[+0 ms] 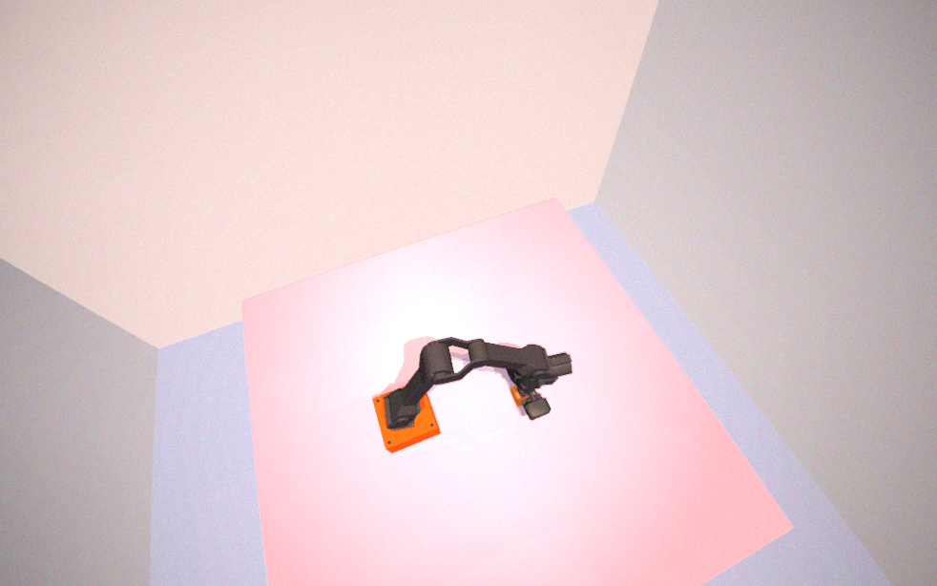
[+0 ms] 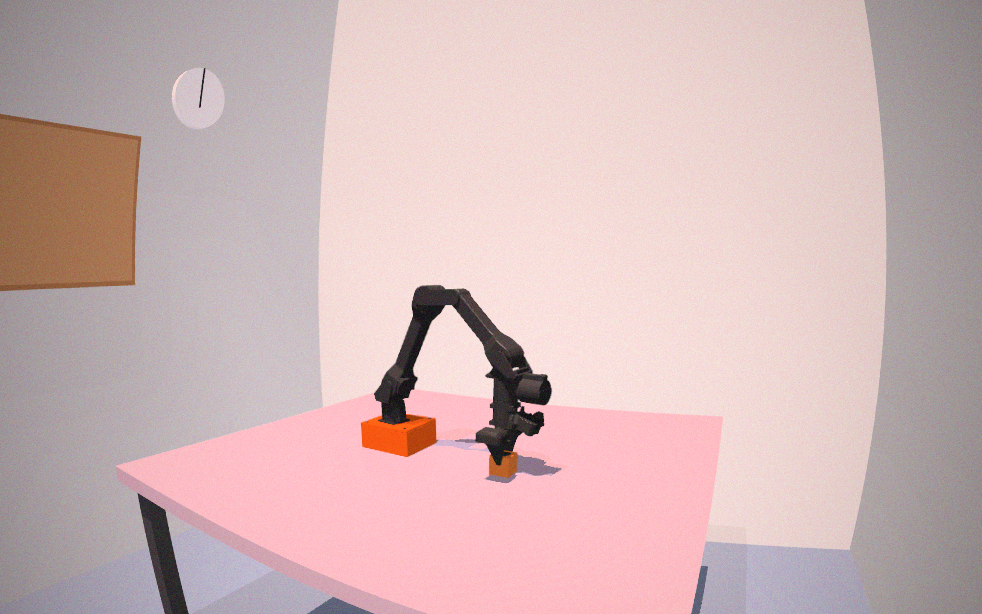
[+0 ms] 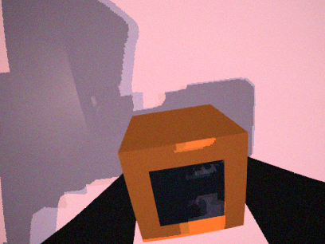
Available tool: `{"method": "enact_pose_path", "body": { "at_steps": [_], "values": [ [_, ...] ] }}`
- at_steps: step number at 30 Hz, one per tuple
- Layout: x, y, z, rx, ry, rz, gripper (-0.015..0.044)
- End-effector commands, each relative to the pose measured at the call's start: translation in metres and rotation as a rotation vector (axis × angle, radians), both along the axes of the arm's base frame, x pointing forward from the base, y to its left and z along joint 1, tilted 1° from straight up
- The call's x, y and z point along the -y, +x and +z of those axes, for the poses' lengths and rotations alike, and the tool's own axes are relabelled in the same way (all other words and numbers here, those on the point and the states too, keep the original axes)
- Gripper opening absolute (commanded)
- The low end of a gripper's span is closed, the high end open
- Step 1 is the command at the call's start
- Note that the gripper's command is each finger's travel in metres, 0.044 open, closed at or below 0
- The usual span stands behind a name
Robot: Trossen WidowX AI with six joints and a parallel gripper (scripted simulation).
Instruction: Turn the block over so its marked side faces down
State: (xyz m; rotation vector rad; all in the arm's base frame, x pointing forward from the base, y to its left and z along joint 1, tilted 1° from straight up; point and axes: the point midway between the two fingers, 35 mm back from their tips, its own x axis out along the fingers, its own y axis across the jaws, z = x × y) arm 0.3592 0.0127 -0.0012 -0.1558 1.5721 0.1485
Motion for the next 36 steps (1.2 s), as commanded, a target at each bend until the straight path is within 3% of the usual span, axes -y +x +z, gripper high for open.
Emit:
{"method": "enact_pose_path", "body": {
  "at_steps": [1, 10, 36],
  "values": [
    [-0.0004, 0.0031, 0.0246, 0.02, 0.002, 0.003, 0.0],
    [-0.0004, 0.0032, 0.0253, 0.03, 0.005, 0.002, 0.0],
    [0.0005, 0.0023, 0.0167, 0.427, 0.086, 0.001, 0.0]
  ]
}}
